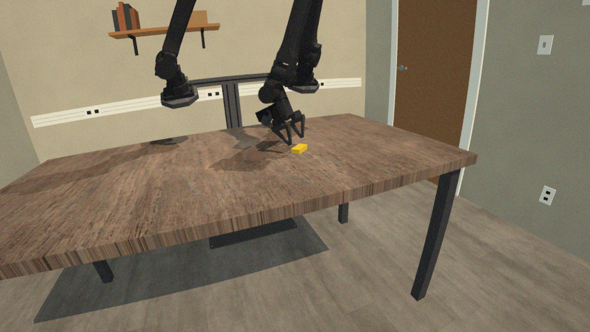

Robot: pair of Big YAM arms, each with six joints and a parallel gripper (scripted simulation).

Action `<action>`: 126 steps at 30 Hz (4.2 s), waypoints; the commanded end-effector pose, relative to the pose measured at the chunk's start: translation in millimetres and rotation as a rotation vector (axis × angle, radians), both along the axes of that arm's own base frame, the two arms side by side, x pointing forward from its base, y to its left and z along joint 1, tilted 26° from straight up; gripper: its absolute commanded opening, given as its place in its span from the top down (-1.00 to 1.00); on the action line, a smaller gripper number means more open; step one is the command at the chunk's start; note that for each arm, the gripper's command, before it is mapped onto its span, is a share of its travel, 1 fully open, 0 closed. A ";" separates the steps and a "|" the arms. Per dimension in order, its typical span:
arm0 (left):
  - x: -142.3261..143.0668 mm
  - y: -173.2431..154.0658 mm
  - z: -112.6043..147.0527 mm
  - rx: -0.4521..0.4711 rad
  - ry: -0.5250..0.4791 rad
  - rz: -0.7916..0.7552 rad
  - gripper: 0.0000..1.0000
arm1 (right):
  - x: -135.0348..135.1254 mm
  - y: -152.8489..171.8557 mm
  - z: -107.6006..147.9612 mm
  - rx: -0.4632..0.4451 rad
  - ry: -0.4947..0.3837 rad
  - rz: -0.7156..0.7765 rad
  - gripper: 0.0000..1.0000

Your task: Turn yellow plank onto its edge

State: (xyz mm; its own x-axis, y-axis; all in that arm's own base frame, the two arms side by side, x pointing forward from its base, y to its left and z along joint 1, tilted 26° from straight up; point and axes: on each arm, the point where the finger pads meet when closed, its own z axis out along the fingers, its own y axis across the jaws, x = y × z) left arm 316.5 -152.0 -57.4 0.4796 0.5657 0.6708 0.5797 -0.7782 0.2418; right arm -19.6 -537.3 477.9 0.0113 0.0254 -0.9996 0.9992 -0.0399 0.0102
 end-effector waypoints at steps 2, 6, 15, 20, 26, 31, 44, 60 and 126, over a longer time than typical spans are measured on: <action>0.4 -0.7 -0.7 0.003 0.003 -0.005 -1.00 | -5.6 4.3 38.0 -0.055 0.013 -0.007 -1.00; 0.4 -0.7 -0.7 0.003 0.003 -0.005 -1.00 | -5.6 4.3 38.0 -0.055 0.013 -0.007 -1.00; 0.4 -0.7 -0.7 0.003 0.003 -0.005 -1.00 | -5.6 4.3 38.0 -0.055 0.013 -0.007 -1.00; 0.4 -0.7 -0.7 0.003 0.003 -0.005 -1.00 | -5.6 4.3 38.0 -0.055 0.013 -0.007 -1.00; 0.3 -0.8 -1.0 0.004 0.003 -0.005 -1.00 | -5.6 4.3 38.0 -0.055 0.013 -0.007 -1.00; 0.0 -0.9 -1.8 0.004 0.004 -0.006 -1.00 | -5.6 4.3 38.0 -0.055 0.013 -0.007 -1.00; -0.4 -1.0 -2.9 0.005 0.005 -0.006 -1.00 | -5.6 4.3 38.0 -0.055 0.013 -0.007 -1.00; 19.1 -2.4 -10.6 -0.015 -0.020 -0.023 -1.00 | -5.6 4.3 38.0 -0.055 0.013 -0.007 -1.00; -3.0 2.0 18.6 -0.006 -0.005 -0.007 -0.32 | -5.6 4.3 38.0 -0.055 0.013 -0.007 -1.00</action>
